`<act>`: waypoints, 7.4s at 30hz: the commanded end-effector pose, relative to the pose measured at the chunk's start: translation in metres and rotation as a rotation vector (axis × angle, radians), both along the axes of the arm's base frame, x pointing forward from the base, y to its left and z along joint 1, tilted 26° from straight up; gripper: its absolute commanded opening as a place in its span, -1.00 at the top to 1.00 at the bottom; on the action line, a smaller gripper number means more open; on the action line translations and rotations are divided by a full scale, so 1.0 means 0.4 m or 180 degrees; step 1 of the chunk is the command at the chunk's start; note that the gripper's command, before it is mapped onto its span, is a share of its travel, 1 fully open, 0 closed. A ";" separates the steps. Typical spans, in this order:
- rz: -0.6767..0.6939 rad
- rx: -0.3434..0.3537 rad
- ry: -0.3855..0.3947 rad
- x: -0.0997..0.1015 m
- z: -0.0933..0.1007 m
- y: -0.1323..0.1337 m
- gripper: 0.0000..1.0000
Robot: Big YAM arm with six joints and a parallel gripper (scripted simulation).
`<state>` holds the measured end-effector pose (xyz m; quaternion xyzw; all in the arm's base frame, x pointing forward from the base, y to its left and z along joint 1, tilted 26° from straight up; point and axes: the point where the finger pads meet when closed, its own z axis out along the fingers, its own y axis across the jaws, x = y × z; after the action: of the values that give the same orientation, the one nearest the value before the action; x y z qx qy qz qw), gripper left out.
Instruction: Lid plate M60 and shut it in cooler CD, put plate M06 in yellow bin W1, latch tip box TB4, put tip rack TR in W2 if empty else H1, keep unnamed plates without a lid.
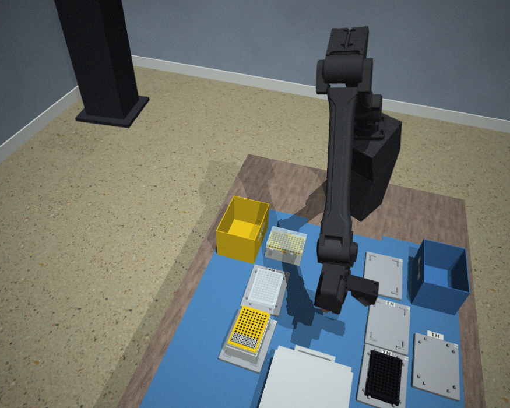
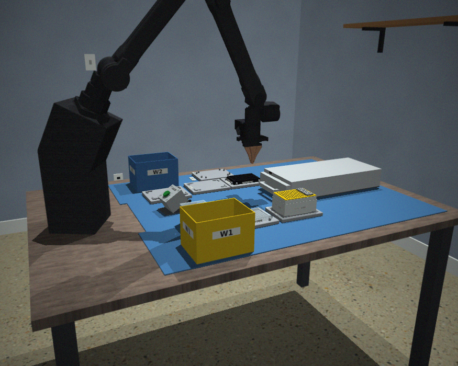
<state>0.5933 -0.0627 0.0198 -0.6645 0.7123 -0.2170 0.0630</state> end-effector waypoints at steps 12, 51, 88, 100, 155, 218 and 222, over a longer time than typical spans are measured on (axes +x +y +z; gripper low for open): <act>-0.0014 0.0019 0.0057 -0.013 -0.015 0.015 1.00; -0.2903 0.1248 -0.0857 -0.158 0.035 -0.268 -1.00; -0.4338 0.1853 -0.1159 -0.283 0.005 -0.448 -1.00; -0.4341 0.1853 -0.1160 -0.284 0.005 -0.449 -1.00; -0.4365 0.1856 -0.1189 -0.236 -0.071 -0.492 -1.00; -0.4382 0.1848 -0.1170 -0.178 -0.245 -0.535 -1.00; -0.4379 0.1848 -0.1168 -0.175 -0.251 -0.534 -1.00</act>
<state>0.5145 -0.2657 -0.0811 0.0207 0.9745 -0.1128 0.1928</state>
